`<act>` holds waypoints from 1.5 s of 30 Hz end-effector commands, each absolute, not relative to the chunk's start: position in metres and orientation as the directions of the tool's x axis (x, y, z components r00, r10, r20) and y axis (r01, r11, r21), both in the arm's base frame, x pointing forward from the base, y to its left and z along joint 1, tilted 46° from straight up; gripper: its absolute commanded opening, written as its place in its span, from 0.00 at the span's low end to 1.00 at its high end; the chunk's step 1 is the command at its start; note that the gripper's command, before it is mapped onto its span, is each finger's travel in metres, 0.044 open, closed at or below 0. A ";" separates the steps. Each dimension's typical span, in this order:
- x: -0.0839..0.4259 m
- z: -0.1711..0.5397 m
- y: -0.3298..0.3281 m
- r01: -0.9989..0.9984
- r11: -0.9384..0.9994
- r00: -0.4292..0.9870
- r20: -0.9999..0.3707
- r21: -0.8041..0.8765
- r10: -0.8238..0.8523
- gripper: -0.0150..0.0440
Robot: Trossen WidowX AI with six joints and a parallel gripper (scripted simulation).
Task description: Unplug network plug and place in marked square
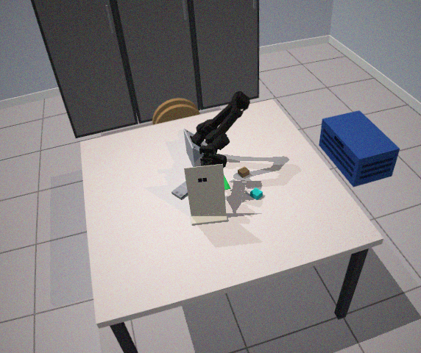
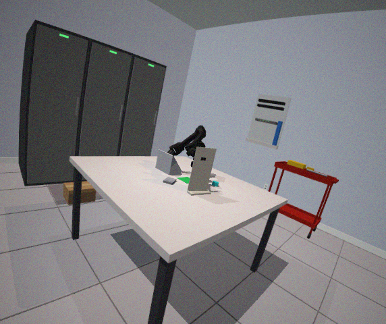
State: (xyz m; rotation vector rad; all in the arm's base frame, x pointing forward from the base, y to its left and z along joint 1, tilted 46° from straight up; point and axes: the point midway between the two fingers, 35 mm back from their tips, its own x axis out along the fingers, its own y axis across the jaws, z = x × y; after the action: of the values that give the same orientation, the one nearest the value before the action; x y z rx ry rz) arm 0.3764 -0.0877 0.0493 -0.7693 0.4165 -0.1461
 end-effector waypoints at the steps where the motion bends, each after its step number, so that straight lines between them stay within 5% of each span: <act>1: 0.373 0.050 -0.087 -0.021 0.714 0.909 -0.311 -0.699 -0.277 0.25; 45: 0.346 0.051 -0.086 -0.023 0.714 0.909 -0.312 -0.699 -0.277 0.25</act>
State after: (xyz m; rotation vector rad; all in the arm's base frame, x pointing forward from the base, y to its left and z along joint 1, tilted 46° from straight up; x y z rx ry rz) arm 0.3487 -0.0872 0.0511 -0.7650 0.4189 -0.1505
